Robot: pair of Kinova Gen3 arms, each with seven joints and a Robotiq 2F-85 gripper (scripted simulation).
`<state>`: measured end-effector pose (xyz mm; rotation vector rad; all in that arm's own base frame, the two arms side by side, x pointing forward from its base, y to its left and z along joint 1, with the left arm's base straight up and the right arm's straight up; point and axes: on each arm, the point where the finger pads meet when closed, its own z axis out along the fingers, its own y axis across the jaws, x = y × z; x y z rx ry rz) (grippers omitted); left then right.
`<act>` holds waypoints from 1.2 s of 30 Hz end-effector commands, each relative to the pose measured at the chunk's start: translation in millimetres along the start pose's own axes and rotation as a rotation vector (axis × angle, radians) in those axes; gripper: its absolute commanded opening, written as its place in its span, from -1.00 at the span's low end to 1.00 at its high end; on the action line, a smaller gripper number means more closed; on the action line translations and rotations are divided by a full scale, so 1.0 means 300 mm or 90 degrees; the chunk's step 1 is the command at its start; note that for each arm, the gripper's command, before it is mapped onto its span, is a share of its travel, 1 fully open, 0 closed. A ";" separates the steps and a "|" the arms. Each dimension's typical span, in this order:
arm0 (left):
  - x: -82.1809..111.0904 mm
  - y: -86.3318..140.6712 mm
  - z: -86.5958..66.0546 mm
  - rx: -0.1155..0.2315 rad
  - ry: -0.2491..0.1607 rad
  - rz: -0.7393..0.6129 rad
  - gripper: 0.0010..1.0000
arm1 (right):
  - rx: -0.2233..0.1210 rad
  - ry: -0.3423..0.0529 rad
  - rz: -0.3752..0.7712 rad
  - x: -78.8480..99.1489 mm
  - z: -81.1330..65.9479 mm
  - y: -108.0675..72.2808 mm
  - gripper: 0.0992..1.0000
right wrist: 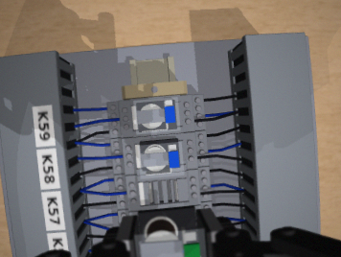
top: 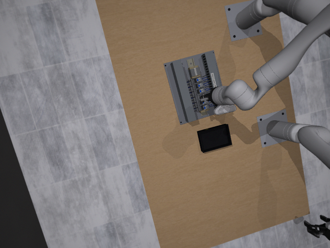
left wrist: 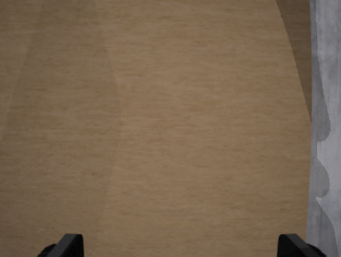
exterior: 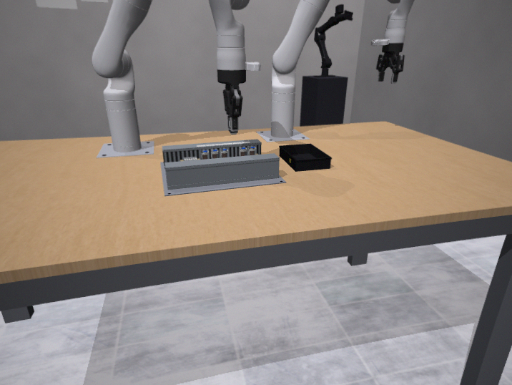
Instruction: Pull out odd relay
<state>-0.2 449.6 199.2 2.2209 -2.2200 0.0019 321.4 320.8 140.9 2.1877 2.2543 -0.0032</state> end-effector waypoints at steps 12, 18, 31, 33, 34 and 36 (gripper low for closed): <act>-0.001 0.000 -0.003 0.000 -0.001 0.000 1.00 | -0.001 0.001 0.000 0.003 -0.003 0.001 -1.00; -0.001 0.000 -0.003 0.000 -0.001 0.000 1.00 | -0.001 0.001 0.000 0.027 -0.003 -0.001 -1.00; -0.001 0.000 -0.003 0.000 -0.001 0.000 1.00 | -0.001 0.001 0.000 0.169 -0.003 -0.012 -1.00; -0.001 0.000 -0.003 0.000 -0.001 0.000 1.00 | -0.001 0.001 0.000 0.206 -0.003 -0.016 -1.00; -0.001 0.000 -0.003 0.000 -0.001 0.000 1.00 | -0.001 0.001 0.000 0.226 -0.003 -0.017 -1.00; -0.001 0.000 -0.003 0.000 -0.001 0.000 1.00 | -0.001 0.001 0.000 0.266 -0.003 -0.020 -1.00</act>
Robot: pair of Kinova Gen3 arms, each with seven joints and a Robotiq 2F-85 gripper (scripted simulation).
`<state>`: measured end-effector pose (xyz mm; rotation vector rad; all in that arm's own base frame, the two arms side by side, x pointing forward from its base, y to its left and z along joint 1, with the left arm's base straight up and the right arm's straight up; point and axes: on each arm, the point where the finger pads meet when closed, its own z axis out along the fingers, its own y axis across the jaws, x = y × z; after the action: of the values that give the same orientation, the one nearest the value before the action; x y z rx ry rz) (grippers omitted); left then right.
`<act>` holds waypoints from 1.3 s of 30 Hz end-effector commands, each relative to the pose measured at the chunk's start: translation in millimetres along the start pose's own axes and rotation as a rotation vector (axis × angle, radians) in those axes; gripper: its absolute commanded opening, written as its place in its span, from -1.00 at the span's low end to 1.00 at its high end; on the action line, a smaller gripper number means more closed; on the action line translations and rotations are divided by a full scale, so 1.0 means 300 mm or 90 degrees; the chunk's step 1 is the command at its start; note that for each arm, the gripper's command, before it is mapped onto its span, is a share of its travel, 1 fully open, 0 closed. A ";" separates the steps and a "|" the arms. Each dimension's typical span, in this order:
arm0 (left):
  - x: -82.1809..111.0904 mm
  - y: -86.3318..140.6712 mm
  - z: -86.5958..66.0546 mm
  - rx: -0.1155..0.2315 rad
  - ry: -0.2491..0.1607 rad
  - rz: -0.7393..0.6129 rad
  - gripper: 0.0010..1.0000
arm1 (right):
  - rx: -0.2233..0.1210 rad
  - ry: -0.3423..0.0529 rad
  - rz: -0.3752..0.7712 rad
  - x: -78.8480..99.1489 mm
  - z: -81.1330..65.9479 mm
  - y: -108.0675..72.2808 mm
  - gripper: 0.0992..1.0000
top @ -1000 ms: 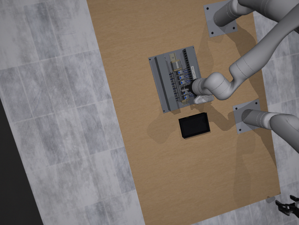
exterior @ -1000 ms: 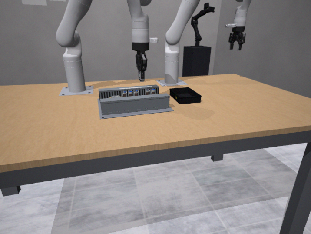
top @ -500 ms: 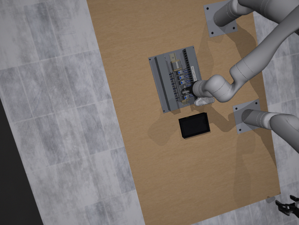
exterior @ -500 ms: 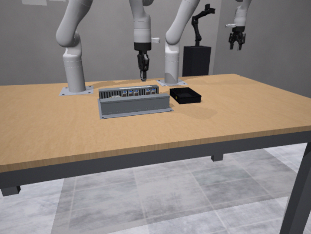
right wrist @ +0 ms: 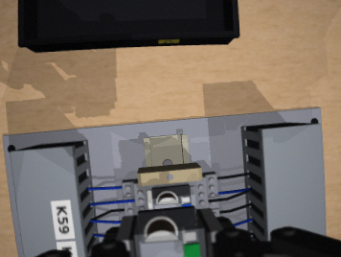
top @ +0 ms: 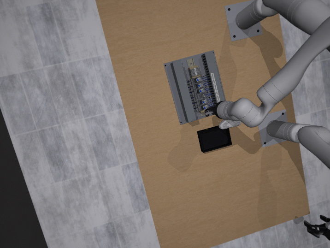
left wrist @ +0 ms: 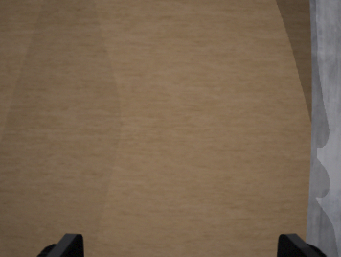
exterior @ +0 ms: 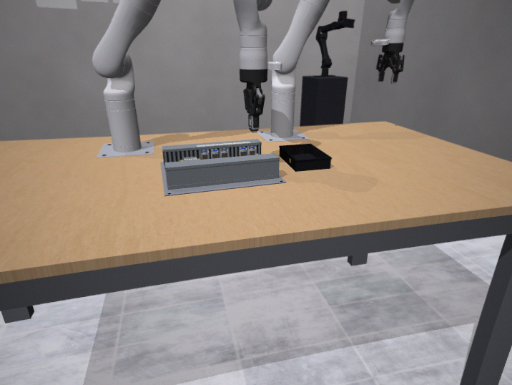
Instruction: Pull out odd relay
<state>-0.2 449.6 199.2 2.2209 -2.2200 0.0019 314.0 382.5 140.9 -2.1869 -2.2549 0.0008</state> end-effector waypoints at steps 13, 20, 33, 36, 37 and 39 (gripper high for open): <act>-0.001 0.000 -0.003 0.000 -0.001 0.000 1.00 | 0.000 0.000 0.000 0.286 -0.003 -0.020 -1.00; -0.001 0.000 -0.003 0.000 -0.001 0.000 1.00 | 0.000 0.000 0.000 0.375 -0.003 -0.027 -1.00; -0.001 0.000 -0.003 0.000 -0.001 0.000 1.00 | 0.000 0.000 0.000 0.525 -0.003 -0.040 -1.00; -0.001 0.000 -0.003 0.000 -0.001 0.000 1.00 | 0.000 0.000 0.000 0.531 -0.003 -0.040 -1.00; -0.001 0.000 -0.003 0.000 -0.001 0.000 1.00 | 0.000 0.000 0.000 0.537 -0.003 -0.041 -1.00; -0.001 0.000 -0.003 0.000 -0.001 0.000 1.00 | 0.000 0.000 0.000 0.546 -0.003 -0.041 -1.00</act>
<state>-0.2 449.6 199.2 2.2209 -2.2200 0.0019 296.5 542.2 140.2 -2.1884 -2.2550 0.0030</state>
